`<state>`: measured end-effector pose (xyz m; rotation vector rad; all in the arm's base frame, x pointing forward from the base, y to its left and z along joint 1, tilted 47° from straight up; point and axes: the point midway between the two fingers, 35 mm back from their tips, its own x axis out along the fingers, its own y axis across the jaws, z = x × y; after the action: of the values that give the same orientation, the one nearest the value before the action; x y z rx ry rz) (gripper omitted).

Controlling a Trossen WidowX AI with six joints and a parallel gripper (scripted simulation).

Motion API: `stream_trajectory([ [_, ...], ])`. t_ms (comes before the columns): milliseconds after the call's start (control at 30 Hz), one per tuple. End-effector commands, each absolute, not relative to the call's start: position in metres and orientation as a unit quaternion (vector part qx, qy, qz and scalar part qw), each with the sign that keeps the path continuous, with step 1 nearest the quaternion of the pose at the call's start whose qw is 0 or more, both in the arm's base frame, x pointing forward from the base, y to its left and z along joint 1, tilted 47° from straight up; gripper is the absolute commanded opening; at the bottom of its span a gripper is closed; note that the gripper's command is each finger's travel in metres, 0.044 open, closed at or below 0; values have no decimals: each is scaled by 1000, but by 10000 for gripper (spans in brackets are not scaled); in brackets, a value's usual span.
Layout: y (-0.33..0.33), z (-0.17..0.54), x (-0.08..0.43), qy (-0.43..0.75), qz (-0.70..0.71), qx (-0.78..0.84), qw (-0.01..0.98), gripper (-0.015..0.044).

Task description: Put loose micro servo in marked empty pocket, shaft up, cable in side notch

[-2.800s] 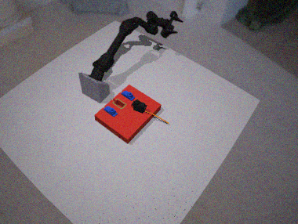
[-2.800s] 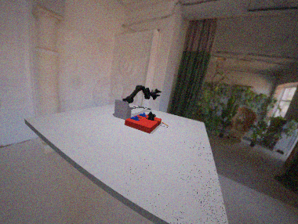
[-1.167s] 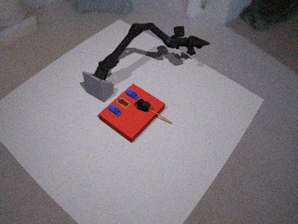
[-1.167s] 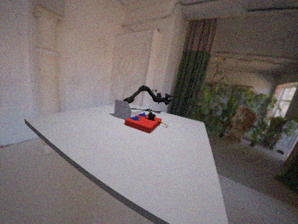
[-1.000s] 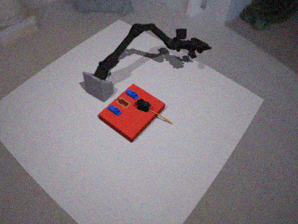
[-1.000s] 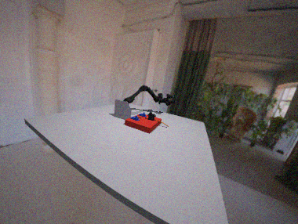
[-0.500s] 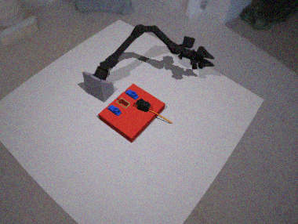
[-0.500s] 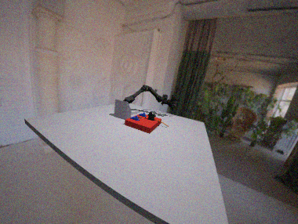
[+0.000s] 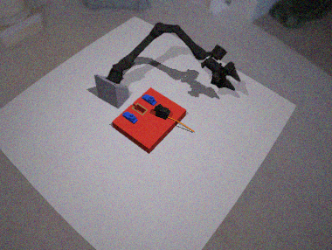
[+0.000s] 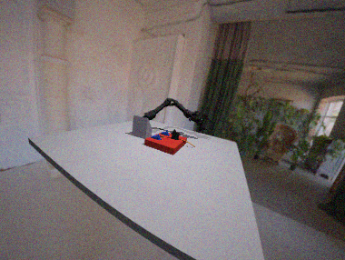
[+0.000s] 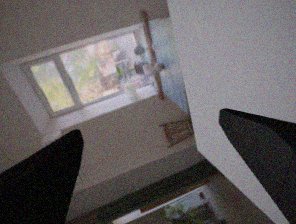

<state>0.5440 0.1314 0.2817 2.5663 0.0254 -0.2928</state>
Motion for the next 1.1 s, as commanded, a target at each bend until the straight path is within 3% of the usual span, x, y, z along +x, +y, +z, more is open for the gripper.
stream_trajectory([
  [0,108,240,548,37,-174,938,297,440],
  [500,31,136,522,127,-359,878,290,440],
  [1067,-30,58,446,229,-525,805,155,440],
])
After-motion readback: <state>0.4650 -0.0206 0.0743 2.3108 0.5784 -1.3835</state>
